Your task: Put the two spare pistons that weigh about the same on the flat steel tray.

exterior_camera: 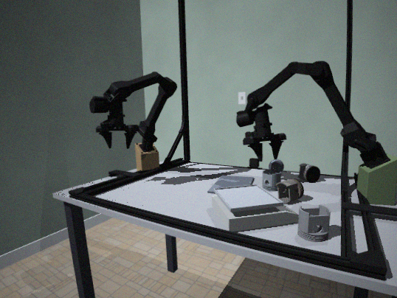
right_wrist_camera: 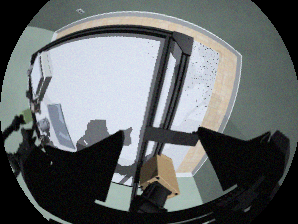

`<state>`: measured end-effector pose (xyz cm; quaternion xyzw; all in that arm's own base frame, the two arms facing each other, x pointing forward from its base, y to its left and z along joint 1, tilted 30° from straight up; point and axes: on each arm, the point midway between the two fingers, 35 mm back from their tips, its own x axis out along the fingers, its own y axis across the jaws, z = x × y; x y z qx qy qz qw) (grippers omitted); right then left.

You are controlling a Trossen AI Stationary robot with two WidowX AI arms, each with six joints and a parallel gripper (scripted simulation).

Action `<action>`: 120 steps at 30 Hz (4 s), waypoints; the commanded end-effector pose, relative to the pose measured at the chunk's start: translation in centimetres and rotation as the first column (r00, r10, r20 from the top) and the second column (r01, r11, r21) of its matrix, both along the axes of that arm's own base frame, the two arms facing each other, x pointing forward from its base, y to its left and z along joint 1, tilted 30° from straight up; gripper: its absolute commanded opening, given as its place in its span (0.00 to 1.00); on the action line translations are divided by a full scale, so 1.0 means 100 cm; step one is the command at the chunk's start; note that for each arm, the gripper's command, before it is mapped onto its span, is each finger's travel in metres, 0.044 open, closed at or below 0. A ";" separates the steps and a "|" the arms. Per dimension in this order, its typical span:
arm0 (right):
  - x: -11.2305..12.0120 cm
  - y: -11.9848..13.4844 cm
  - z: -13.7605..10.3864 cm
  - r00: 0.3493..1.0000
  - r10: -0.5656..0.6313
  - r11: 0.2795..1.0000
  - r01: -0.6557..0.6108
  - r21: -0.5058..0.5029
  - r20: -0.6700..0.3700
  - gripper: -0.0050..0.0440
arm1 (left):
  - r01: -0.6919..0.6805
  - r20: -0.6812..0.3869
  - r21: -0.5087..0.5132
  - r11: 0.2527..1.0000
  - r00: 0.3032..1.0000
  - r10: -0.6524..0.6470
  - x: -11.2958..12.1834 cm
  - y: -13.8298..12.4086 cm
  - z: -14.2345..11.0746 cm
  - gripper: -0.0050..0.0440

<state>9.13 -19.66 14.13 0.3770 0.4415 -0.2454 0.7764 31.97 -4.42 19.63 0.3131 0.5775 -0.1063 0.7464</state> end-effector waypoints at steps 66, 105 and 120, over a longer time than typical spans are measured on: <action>0.001 0.000 0.001 1.000 0.005 1.000 -0.005 -0.001 0.005 1.00 | -0.003 -0.024 0.001 1.000 1.000 0.003 0.028 0.014 -0.088 0.43; 0.001 0.000 0.001 1.000 0.005 1.000 -0.005 -0.001 0.005 1.00 | -0.003 -0.024 0.001 1.000 1.000 0.003 0.018 0.013 -0.071 0.43; 0.001 0.000 0.001 1.000 0.005 1.000 -0.005 -0.001 0.005 1.00 | -0.003 -0.024 0.001 1.000 1.000 0.003 0.008 0.012 -0.052 0.43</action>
